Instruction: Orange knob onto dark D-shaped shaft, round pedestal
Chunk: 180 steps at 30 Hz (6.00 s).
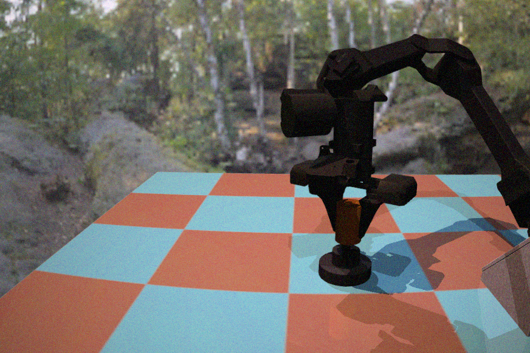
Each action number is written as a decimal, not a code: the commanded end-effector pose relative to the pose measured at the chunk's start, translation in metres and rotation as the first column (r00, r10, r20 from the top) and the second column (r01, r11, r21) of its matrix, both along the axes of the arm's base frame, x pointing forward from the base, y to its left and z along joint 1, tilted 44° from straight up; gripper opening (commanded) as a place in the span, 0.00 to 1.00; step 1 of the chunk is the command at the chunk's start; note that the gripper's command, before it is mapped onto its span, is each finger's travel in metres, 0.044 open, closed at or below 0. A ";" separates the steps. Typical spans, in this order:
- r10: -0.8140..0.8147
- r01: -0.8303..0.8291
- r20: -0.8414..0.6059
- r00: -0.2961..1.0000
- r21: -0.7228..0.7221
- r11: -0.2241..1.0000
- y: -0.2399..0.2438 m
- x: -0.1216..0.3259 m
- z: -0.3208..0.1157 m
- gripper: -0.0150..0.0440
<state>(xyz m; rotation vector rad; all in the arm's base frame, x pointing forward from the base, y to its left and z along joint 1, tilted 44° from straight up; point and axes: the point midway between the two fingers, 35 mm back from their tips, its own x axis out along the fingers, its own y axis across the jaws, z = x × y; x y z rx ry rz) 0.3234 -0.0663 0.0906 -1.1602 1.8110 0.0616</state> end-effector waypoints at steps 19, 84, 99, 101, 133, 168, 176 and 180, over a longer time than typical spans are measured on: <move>0.156 -0.153 -0.140 0.978 0.033 0.988 0.000 0.002 0.002 0.25; 0.167 -0.163 -0.149 0.975 0.036 0.986 -0.002 0.001 0.000 0.25; 0.149 -0.146 -0.133 0.980 0.031 0.989 -0.002 0.001 0.000 0.25; 0.149 -0.146 -0.133 0.980 0.031 0.989 -0.002 0.001 0.000 0.25; 0.194 -0.189 -0.174 0.965 0.044 0.981 0.002 0.001 0.002 0.25; 0.232 -0.225 -0.207 0.951 0.056 0.973 0.001 0.001 0.002 0.25; 0.232 -0.225 -0.207 0.951 0.056 0.973 0.001 0.001 0.004 0.25; 0.232 -0.225 -0.207 0.951 0.056 0.973 -0.002 0.001 0.001 0.25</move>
